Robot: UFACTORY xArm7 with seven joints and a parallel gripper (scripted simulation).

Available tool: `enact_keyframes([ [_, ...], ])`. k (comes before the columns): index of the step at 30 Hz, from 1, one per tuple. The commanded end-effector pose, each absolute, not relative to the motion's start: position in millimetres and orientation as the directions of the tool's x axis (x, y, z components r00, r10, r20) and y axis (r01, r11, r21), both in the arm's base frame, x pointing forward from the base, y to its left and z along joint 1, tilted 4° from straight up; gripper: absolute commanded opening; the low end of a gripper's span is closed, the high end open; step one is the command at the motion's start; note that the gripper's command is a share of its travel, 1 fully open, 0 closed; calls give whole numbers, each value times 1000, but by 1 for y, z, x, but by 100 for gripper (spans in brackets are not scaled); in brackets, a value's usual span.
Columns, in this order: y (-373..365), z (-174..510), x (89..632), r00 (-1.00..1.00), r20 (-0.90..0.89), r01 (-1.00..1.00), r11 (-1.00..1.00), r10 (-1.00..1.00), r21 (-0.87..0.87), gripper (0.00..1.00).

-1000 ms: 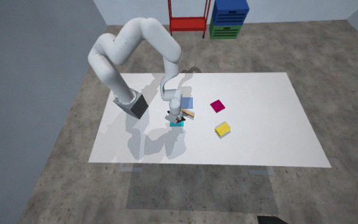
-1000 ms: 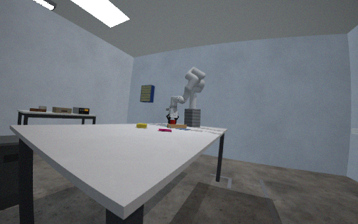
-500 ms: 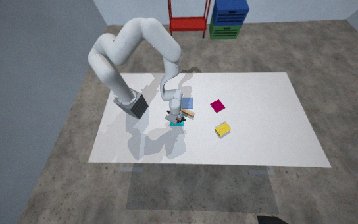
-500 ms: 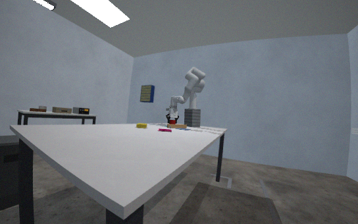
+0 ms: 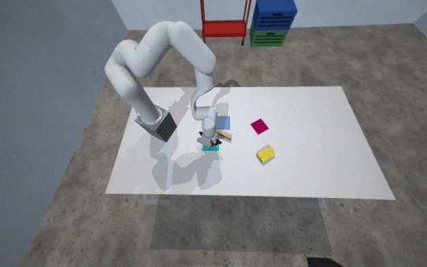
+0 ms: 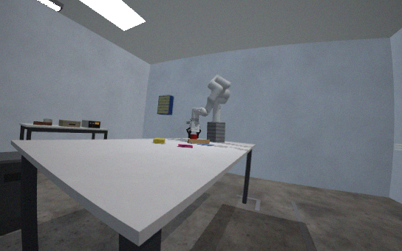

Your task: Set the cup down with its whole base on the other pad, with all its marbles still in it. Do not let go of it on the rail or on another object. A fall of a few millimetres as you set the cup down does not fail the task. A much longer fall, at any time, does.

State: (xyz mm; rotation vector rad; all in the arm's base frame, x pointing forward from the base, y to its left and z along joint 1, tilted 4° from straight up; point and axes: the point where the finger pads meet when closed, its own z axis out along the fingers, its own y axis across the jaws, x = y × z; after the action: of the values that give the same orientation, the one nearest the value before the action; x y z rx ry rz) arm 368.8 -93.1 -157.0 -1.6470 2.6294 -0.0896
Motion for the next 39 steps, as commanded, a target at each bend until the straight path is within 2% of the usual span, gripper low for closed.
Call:
enact_keyframes([
  [1,-94,-156,370,-437,-2,-897,436,-899,-72,100],
  [18,-93,-152,370,-437,-2,-897,436,-899,-72,100],
  [39,-92,-95,366,-437,-2,-897,436,-899,-72,100],
])
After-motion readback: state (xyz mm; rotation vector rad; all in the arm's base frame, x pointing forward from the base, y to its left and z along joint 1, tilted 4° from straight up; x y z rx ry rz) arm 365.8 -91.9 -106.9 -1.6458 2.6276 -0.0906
